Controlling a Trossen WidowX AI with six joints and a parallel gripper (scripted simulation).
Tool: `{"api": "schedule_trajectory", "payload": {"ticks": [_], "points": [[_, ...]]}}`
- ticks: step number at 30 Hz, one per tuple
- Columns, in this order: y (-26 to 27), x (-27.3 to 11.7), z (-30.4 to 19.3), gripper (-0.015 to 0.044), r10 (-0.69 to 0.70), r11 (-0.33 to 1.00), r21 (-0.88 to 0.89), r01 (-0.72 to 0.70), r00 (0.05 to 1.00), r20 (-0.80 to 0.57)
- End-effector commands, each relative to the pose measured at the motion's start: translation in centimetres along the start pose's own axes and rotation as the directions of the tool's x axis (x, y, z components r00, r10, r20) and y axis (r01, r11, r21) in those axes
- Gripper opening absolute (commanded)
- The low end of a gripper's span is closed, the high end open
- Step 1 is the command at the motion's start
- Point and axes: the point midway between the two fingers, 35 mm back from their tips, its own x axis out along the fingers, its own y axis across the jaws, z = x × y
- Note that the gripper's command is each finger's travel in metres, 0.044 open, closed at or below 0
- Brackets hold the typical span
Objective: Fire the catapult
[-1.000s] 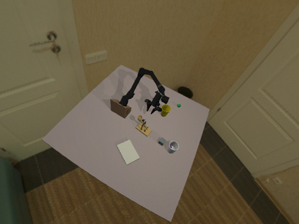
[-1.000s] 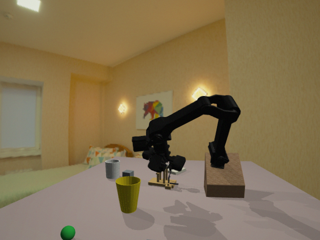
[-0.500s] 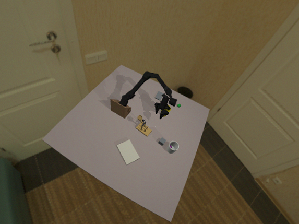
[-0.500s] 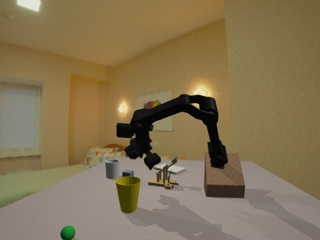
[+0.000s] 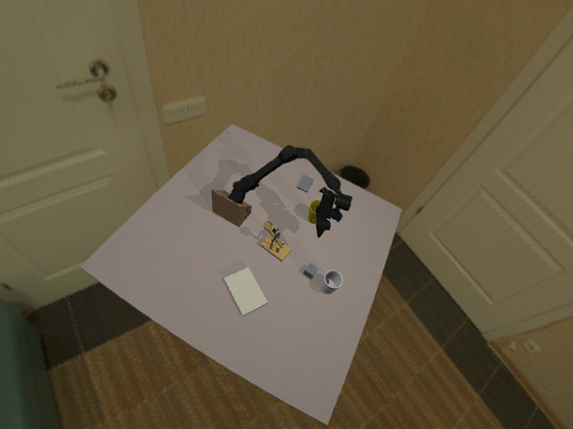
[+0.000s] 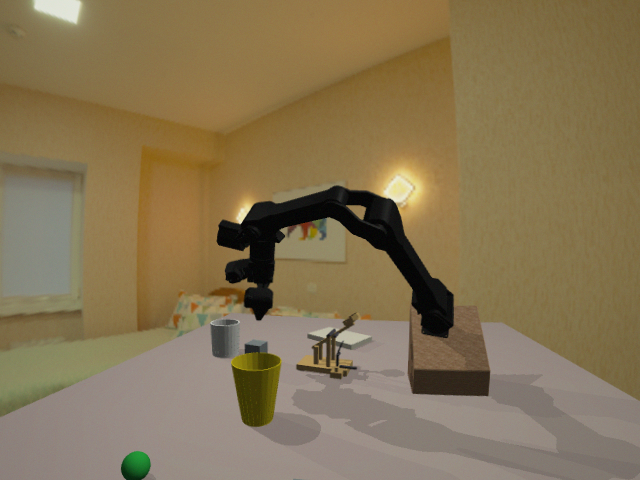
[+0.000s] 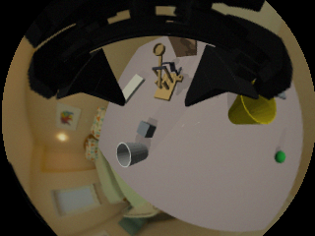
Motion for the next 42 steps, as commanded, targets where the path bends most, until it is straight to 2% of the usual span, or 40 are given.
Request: {"api": "schedule_trajectory", "payload": {"ticks": [1,13,26,29,42], "points": [[-2.0,0.0,1.5,0.0440,0.016,0.993,0.118,-0.021,0.999,0.044],[-8.8,-0.5,5.0,0.0440,0.040,0.886,0.448,-0.119,0.983,0.182],[-16.5,-2.0,6.9,0.0440,0.044,0.636,0.716,-0.288,0.940,0.338],[-17.3,-2.2,7.0,0.0440,0.044,0.602,0.736,-0.308,0.934,0.355],[-17.3,-2.2,7.0,0.0440,0.044,0.602,0.736,-0.308,0.934,0.355]]}}
